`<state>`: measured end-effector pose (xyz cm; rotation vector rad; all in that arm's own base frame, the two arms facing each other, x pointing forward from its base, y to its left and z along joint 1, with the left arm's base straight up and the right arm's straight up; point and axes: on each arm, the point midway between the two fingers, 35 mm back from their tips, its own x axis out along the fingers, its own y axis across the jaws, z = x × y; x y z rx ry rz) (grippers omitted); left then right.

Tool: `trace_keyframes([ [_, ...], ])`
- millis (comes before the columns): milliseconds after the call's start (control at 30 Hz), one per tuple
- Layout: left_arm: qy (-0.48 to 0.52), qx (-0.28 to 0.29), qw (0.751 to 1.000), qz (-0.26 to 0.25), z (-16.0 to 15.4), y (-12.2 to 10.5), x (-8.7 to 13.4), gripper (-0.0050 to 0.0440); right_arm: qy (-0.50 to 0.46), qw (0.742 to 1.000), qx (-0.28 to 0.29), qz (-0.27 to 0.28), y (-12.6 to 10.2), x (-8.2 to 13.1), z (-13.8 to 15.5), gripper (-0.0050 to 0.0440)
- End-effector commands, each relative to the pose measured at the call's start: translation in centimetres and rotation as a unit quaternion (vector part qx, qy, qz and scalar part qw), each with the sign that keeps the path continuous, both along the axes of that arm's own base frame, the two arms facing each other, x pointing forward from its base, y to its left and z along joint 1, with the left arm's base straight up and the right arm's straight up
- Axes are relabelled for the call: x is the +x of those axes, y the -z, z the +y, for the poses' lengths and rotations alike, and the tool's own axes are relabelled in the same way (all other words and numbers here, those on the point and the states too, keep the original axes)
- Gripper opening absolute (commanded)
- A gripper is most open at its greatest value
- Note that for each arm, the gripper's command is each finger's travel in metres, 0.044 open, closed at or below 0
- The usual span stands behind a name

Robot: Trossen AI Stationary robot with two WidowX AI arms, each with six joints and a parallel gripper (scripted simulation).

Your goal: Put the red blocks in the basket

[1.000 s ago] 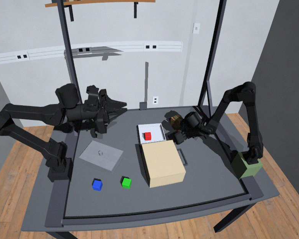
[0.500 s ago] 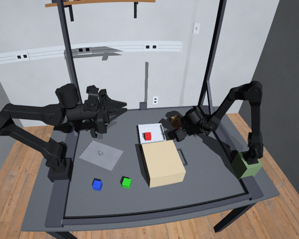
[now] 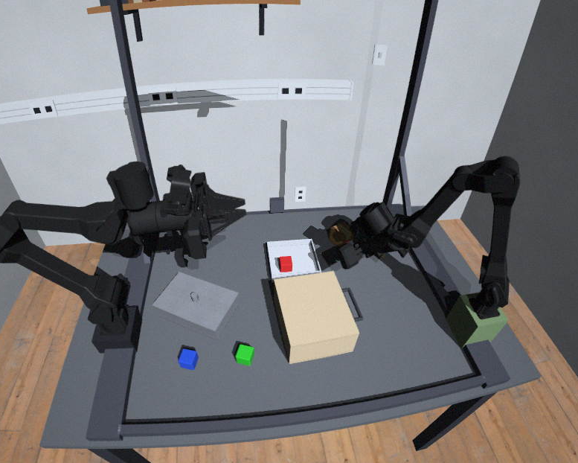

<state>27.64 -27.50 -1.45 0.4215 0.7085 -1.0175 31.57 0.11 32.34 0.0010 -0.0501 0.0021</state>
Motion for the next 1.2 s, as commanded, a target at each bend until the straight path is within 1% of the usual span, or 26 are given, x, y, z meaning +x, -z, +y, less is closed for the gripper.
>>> trace_keyframes([
  [0, 0.003, -0.019, 1.0, -0.023, -0.8, -2.7, 0.9, -0.005, 0.0, 1.0, 0.0, -0.023, -1.7, -0.4, -0.1, 0.0137],
  [167, 0.003, -0.019, 1.0, -0.023, -0.8, -3.2, 0.9, -0.005, 0.0, 1.0, 0.0, -0.023, -1.7, -0.4, -0.1, 0.0137],
  [200, -0.005, -0.019, 1.0, -0.022, -1.2, -3.3, 1.2, -0.005, 0.0, 1.0, 0.0, -0.023, -1.7, -0.4, -0.1, 0.0137],
  [300, -0.032, -0.008, 0.999, -0.007, -1.6, -2.5, 2.0, -0.005, 0.0, 1.0, 0.0, -0.023, -1.7, -0.4, -0.1, 0.0137],
  [433, -0.085, 0.002, 0.996, 0.008, -2.4, -2.3, 3.5, -0.005, 0.0, 1.0, 0.0, -0.023, -1.7, -0.4, -0.1, 0.0137],
  [633, -0.184, 0.018, 0.982, 0.03, -3.7, -2.0, 5.9, -0.005, 0.0, 1.0, 0.0, -0.023, -1.7, -0.4, -0.1, 0.0137],
  [700, -0.184, 0.018, 0.982, 0.03, -3.7, -2.0, 5.9, -0.005, 0.0, 1.0, 0.0, -0.023, -1.7, -0.4, -0.1, 0.0137],
  [867, -0.262, 0.02, 0.964, 0.034, -4.7, -2.3, 8.0, -0.005, 0.0, 1.0, 0.0, -0.023, -1.7, -0.4, -0.1, 0.0137],
  [1033, -0.347, 0.019, 0.937, 0.033, -5.9, -2.5, 9.6, -0.005, 0.0, 1.0, 0.0, -0.023, -1.7, -0.4, -0.1, 0.0137],
  [1167, -0.402, 0.017, 0.915, 0.027, -6.7, -2.7, 10.4, -0.005, 0.0, 1.0, 0.0, -0.023, -1.7, -0.4, -0.1, 0.0137],
])
